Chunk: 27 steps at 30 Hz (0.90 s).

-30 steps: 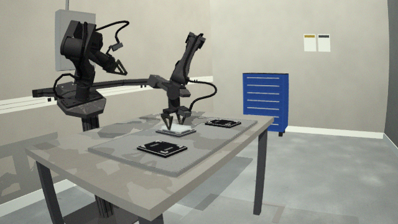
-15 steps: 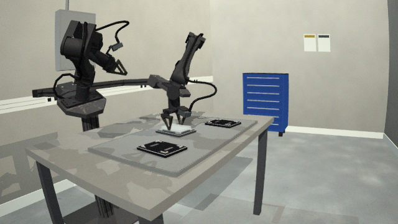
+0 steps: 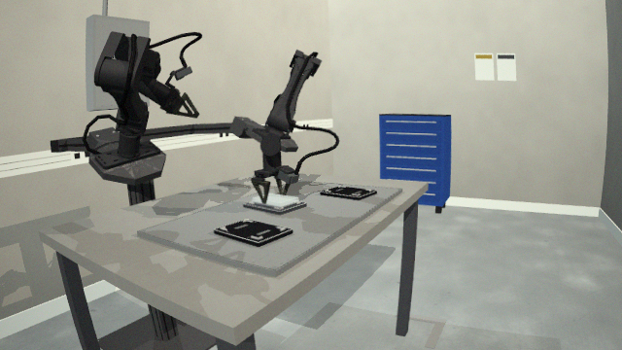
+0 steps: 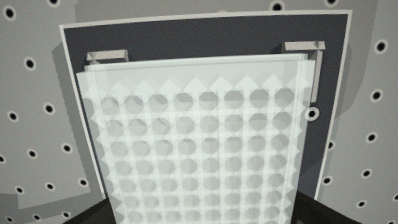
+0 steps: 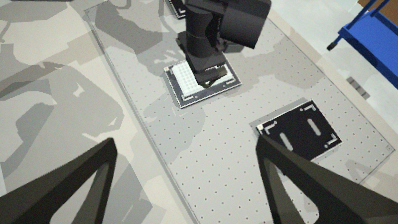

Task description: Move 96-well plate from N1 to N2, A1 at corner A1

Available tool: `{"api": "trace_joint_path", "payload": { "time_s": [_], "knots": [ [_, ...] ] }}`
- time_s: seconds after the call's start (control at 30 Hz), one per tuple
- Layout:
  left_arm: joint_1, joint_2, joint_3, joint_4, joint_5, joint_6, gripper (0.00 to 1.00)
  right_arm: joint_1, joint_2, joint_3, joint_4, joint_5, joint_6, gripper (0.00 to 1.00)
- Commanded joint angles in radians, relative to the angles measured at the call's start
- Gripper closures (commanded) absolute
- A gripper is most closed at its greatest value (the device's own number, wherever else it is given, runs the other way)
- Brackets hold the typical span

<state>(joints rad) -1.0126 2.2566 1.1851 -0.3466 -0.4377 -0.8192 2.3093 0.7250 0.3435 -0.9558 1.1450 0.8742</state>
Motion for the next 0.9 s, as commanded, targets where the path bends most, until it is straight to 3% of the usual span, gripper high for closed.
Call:
{"api": "trace_joint_path", "payload": {
  "time_s": [0.0,0.57,0.87],
  "knots": [
    [-0.002,0.009,-0.023,0.061,0.031,0.041,0.20,0.010,0.013,0.033,-0.007,0.026,0.006,0.00],
    [-0.003,-0.004,-0.002,0.020,0.005,0.010,0.20,0.010,0.013,0.033,-0.007,0.026,0.006,0.00],
    [0.019,0.053,0.010,0.079,0.021,0.042,0.20,0.010,0.013,0.033,-0.007,0.026,0.006,0.00]
  ]
}}
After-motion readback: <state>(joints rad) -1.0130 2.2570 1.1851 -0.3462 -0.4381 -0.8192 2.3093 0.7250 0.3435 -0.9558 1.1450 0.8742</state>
